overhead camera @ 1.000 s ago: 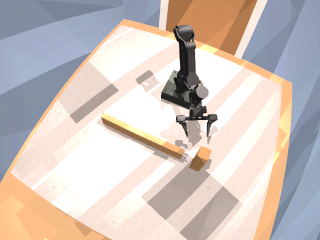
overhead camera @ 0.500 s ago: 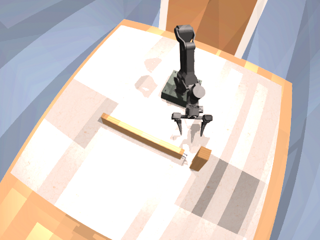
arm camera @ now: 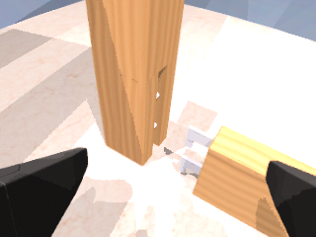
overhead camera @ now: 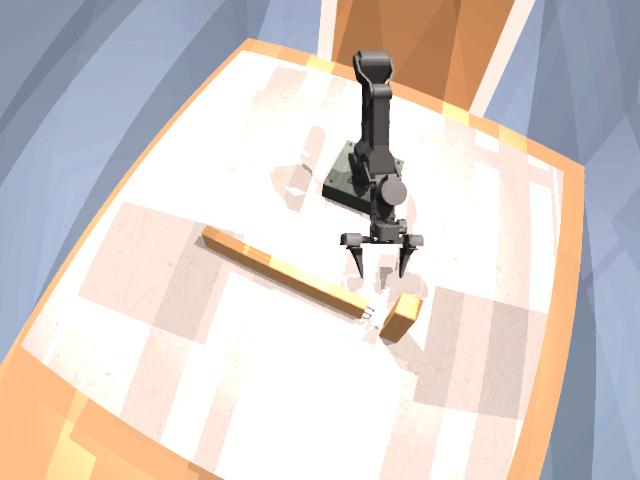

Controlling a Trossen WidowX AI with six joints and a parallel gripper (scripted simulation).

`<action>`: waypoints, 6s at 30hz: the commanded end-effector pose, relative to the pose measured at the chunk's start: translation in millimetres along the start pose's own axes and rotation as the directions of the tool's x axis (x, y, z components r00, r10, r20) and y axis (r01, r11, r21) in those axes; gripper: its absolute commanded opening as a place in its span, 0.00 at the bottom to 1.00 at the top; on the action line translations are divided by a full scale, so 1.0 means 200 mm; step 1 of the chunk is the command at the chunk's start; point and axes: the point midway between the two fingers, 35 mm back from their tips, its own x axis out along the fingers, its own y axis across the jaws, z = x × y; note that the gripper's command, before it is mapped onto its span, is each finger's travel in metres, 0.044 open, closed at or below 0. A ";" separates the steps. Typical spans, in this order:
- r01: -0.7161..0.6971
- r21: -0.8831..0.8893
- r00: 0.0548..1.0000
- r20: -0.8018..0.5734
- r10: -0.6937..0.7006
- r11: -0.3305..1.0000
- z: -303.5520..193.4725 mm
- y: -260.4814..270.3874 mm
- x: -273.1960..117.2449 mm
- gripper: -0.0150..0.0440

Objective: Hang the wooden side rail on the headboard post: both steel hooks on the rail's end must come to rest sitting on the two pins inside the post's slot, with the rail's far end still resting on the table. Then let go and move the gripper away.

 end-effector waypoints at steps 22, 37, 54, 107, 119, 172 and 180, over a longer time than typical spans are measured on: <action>-0.442 -0.200 0.890 -0.217 0.400 0.875 0.25 -0.27 0.04 1.00; -0.442 -0.200 0.890 -0.217 0.400 0.875 0.25 -0.27 0.04 1.00; -0.164 0.370 0.849 -0.420 0.322 0.914 0.26 -0.35 0.10 1.00; 0.789 0.403 0.476 -0.878 0.046 -0.463 0.17 -0.54 0.16 1.00; 0.789 0.403 0.476 -0.878 0.046 -0.463 0.09 -0.53 0.21 1.00; 0.789 0.403 0.476 -0.878 0.046 -0.463 -0.19 -0.52 0.35 0.51; 0.789 0.403 0.476 -0.878 0.046 -0.463 -0.19 -0.52 0.35 0.35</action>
